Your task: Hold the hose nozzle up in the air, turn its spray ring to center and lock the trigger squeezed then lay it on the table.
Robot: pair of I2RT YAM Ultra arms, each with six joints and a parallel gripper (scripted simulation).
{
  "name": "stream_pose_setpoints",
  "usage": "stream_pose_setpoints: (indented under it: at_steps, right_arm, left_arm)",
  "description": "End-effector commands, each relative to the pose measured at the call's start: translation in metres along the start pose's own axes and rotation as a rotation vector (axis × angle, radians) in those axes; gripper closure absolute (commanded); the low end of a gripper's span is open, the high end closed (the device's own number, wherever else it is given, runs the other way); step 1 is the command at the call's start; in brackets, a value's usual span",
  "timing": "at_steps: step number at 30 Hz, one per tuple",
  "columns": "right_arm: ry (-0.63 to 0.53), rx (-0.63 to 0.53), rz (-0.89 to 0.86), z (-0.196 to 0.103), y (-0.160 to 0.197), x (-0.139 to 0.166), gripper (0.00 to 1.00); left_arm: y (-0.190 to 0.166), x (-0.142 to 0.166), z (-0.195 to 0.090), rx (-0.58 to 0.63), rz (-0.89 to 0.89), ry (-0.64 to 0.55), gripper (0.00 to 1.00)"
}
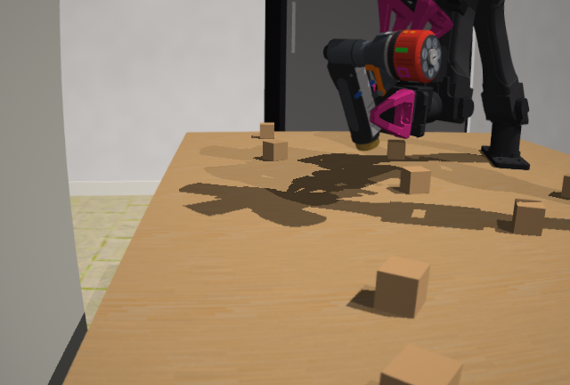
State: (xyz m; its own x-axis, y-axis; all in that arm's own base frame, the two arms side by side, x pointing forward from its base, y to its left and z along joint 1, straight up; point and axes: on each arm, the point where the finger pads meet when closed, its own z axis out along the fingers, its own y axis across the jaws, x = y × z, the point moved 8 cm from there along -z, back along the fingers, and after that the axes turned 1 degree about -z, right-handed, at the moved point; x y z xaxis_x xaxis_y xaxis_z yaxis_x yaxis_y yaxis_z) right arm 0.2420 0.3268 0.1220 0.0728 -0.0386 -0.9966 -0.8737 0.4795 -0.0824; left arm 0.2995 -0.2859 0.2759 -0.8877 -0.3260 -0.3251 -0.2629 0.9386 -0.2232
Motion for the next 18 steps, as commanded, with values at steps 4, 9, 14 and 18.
stream_pose_setpoints:
  at_steps: [4,9,14,18]
  right_arm:
    - [-0.105,0.002,-0.012,-0.002,-0.002,-0.026,0.64]
    - [-0.105,0.002,-0.012,-0.002,-0.002,-0.026,0.64]
    - [-0.102,0.004,-0.011,-0.001,-0.002,-0.025,0.64]
    - [-0.104,-0.006,-0.011,-0.002,0.001,-0.026,0.64]
  left_arm:
    - [-0.010,-0.009,0.000,0.030,-0.002,-0.029,0.63]
    - [-0.010,-0.009,-0.003,0.024,-0.001,-0.020,0.63]
    - [-0.013,-0.007,-0.001,0.020,-0.004,-0.014,0.63]
    - [-0.019,-0.006,-0.003,0.047,0.006,-0.008,0.63]
